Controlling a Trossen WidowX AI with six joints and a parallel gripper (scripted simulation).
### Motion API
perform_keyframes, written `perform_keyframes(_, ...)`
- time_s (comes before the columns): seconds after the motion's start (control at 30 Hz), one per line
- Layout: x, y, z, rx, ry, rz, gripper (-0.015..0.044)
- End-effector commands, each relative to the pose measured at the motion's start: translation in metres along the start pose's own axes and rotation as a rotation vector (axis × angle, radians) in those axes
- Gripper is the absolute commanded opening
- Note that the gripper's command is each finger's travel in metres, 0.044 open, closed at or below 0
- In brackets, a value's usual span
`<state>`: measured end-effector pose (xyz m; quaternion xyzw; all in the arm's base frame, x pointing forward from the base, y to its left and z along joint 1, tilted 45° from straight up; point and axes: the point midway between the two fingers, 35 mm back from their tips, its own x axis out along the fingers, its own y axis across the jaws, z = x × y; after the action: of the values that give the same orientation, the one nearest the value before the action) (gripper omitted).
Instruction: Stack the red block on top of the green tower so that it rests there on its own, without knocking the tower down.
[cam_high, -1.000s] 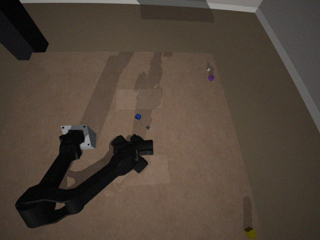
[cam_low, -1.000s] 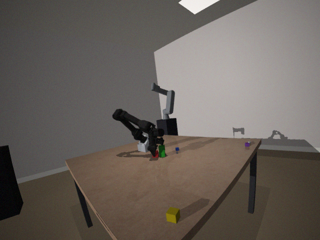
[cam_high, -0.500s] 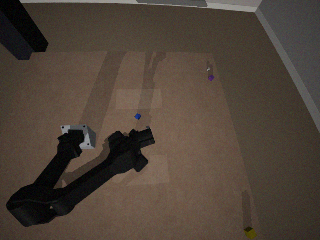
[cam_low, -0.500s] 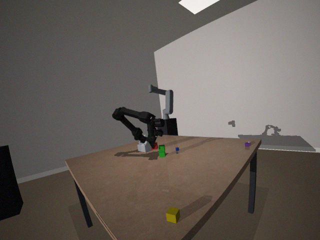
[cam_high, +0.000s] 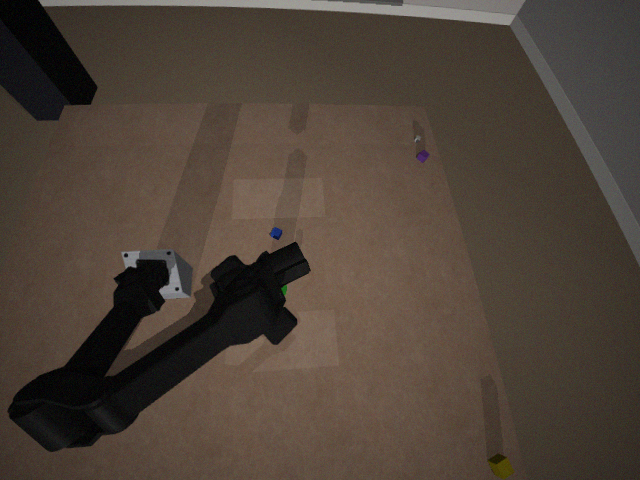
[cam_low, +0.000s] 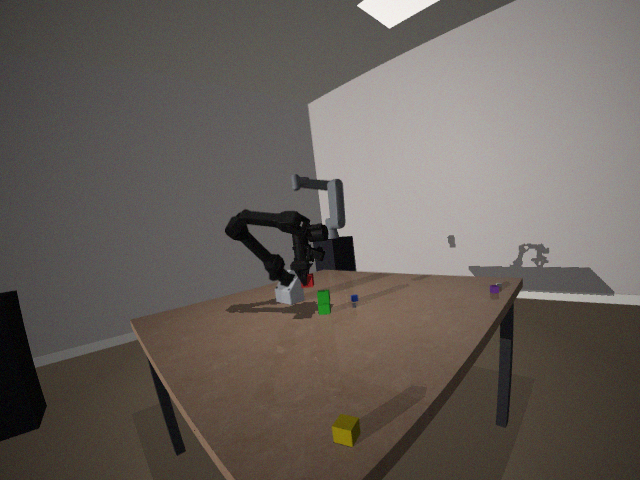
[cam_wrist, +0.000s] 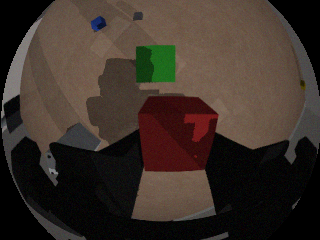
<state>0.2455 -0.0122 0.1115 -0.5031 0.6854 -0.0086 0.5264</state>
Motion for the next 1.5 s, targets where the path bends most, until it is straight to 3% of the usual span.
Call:
perform_keyframes(0.0, -0.003, 0.000, 0.000, 0.003, -0.001, 0.003, 0.0000)
perform_keyframes(0.53, -0.004, 0.017, 0.058, 0.004, -0.004, 0.004, 0.0000)
perform_keyframes(1.47, 0.030, 0.018, 0.053, 0.004, -0.003, 0.003, 0.0000)
